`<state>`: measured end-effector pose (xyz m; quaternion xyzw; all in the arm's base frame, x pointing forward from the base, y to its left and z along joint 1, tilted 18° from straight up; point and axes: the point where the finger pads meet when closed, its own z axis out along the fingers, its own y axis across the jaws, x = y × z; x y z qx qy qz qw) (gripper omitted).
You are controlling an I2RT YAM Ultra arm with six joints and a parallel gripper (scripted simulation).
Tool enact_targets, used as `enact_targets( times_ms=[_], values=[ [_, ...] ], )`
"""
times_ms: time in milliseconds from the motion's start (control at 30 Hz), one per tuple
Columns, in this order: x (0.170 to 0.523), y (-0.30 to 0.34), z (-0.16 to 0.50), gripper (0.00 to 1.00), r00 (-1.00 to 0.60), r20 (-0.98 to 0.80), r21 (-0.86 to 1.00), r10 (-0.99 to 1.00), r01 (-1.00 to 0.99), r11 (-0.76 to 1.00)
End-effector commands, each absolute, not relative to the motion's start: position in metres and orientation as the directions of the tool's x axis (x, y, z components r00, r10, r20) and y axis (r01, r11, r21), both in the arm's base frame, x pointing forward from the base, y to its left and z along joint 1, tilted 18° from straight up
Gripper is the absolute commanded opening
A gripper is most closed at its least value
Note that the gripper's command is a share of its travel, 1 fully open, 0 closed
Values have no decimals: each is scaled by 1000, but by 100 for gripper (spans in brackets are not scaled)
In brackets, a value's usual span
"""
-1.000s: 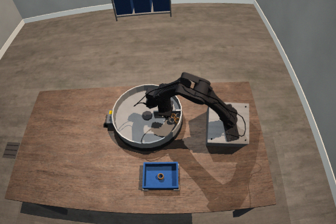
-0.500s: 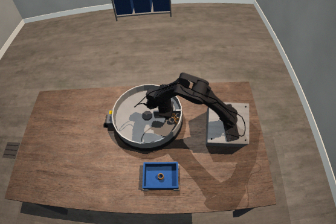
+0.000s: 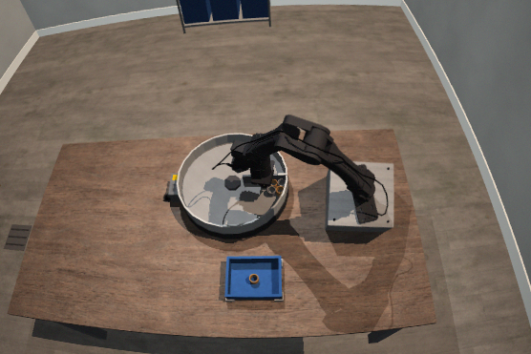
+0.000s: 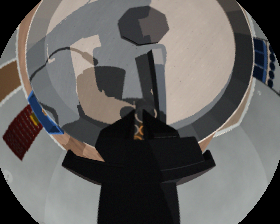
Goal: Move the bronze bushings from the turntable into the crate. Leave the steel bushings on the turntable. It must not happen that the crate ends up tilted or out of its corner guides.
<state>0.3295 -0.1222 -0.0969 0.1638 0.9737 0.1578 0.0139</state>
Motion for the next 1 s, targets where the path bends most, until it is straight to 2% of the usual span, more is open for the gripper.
enact_targets(
  times_ms=[0, 500, 533, 967],
  values=[
    [332, -125, -101, 13, -944, 18, 305, 329, 319, 897],
    [332, -125, -101, 13, -944, 18, 305, 329, 319, 897],
    [332, -125, -101, 0, -944, 18, 305, 329, 319, 897],
    [325, -126, -101, 0, -939, 45, 305, 340, 337, 891]
  ],
)
